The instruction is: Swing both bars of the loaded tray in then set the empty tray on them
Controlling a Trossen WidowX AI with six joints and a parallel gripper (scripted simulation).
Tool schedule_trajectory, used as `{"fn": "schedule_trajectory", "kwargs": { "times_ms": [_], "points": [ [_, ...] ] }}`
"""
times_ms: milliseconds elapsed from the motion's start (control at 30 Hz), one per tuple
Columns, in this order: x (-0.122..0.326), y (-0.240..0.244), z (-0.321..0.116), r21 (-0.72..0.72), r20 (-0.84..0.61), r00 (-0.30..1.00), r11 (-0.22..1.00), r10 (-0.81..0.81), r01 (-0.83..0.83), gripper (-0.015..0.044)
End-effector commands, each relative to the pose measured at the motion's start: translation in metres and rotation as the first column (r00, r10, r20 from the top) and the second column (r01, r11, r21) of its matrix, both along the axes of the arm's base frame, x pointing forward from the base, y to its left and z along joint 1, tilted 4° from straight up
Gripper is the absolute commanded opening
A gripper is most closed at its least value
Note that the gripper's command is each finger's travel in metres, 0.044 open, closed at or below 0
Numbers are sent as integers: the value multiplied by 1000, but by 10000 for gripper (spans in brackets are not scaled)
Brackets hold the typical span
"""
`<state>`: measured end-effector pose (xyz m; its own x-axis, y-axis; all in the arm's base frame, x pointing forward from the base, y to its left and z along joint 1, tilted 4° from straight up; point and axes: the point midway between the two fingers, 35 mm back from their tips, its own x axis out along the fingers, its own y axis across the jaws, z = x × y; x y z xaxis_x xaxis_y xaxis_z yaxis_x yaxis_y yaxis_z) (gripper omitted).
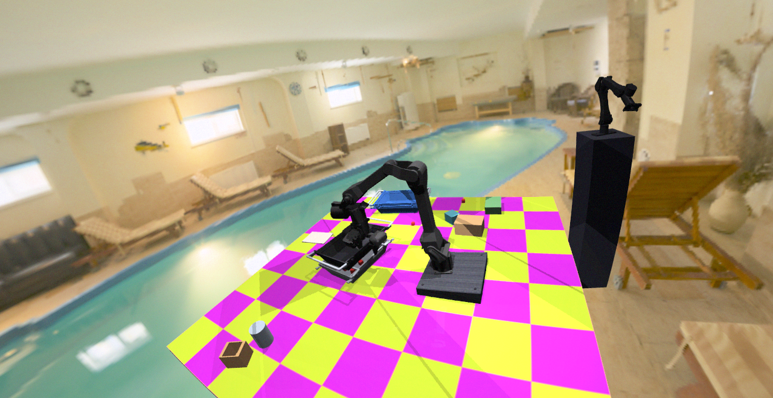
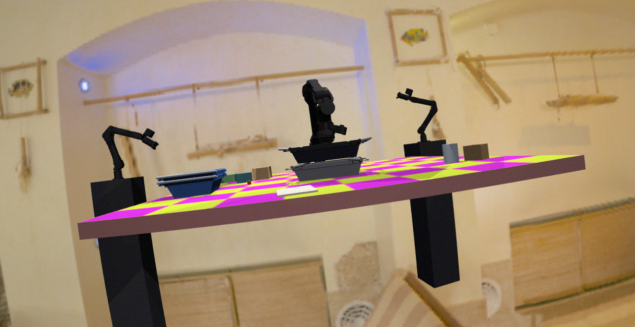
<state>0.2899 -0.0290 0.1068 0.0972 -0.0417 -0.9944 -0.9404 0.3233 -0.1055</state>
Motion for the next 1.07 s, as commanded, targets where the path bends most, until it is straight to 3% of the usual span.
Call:
{"fn": "schedule_trajectory", "kwargs": {
  "times_ms": [0,67,367,1033],
  "points": [
    [-1,1,-1,5,-2,1000,1000,-5,5,411],
    [-1,1,-1,5,-2,1000,1000,-5,5,440],
    [1,0,5,0,0,1000,1000,0,0,440],
    [-8,4,102,5,-2,1000,1000,-5,5,440]
  ]
}}
